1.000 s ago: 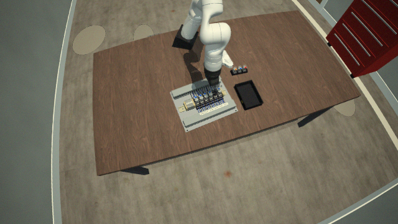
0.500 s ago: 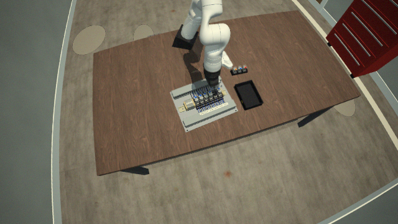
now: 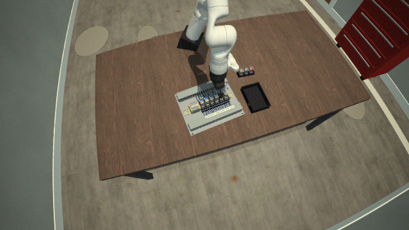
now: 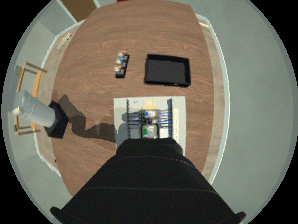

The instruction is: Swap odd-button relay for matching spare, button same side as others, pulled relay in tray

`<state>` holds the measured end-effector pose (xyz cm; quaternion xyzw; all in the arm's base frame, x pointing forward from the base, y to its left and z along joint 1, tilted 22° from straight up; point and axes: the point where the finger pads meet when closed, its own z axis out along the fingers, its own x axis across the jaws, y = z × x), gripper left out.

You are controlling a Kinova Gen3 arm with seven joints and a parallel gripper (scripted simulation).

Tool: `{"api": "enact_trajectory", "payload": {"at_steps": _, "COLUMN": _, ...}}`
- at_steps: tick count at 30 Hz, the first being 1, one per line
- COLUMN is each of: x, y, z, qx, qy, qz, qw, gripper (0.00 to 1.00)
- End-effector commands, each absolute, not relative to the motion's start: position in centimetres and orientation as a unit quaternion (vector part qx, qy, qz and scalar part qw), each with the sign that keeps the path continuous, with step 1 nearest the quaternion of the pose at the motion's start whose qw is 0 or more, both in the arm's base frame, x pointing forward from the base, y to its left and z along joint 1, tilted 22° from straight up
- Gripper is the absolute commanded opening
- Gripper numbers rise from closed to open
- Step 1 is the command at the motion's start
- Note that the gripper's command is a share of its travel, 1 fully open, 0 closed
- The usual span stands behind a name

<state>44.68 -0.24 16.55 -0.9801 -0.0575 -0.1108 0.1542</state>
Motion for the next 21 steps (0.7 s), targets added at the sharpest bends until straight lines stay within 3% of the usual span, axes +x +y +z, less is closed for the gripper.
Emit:
{"api": "enact_trajectory", "payload": {"at_steps": 1, "x": 44.68, "y": -0.12, "z": 16.47, "qx": -0.980, "qy": -0.058, "qz": -0.111, "qw": 0.155, "gripper": 0.00}}
{"api": "enact_trajectory", "payload": {"at_steps": 21, "x": 44.70, "y": 0.11, "z": 16.15, "qx": -0.980, "qy": -0.058, "qz": -0.111, "qw": 0.155, "gripper": 0.00}}
